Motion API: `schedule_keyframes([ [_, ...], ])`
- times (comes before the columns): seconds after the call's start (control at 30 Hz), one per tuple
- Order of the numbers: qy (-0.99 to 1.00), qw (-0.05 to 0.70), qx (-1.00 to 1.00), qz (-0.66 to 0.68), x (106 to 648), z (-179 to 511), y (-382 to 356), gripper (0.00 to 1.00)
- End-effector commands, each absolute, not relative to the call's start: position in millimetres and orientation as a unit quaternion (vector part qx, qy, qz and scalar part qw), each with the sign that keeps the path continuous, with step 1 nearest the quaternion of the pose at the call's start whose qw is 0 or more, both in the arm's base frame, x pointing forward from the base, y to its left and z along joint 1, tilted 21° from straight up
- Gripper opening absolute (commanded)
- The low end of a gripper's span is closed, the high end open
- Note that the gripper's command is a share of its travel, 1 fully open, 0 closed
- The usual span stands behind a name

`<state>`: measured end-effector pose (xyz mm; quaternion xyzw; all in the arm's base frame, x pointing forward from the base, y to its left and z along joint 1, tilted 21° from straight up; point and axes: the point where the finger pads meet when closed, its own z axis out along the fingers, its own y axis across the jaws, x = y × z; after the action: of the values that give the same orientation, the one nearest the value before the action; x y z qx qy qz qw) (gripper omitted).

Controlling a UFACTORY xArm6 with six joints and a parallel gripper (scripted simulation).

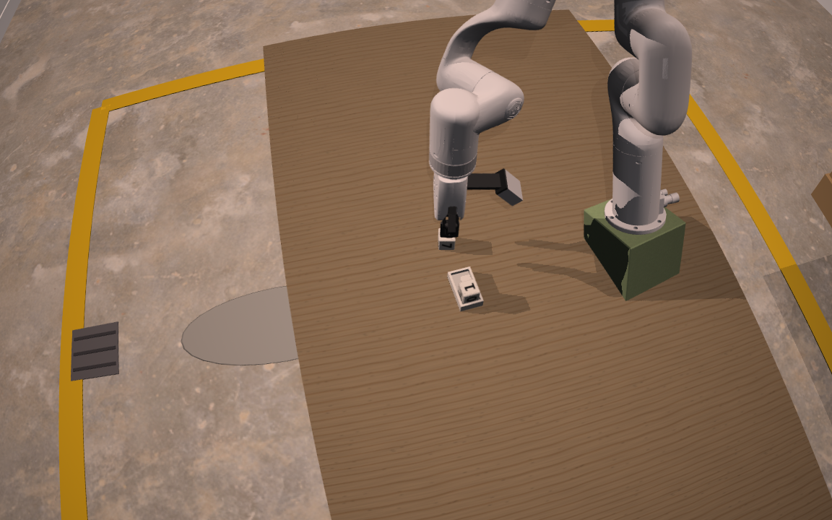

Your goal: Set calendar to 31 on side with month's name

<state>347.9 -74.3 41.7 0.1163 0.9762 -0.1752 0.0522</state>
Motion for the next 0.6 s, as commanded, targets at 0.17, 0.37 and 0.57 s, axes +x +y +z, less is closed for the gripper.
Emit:
schedule_keyframes([
  [0.17,0.976,0.055,0.116,-0.175,350.3,31.0,-78.7,0.47],
  [0.37,0.976,0.055,0.116,-0.175,350.5,25.5,-80.8,0.47],
  [0.57,0.976,0.055,0.116,-0.175,350.6,23.2,-81.7,0.47],
])
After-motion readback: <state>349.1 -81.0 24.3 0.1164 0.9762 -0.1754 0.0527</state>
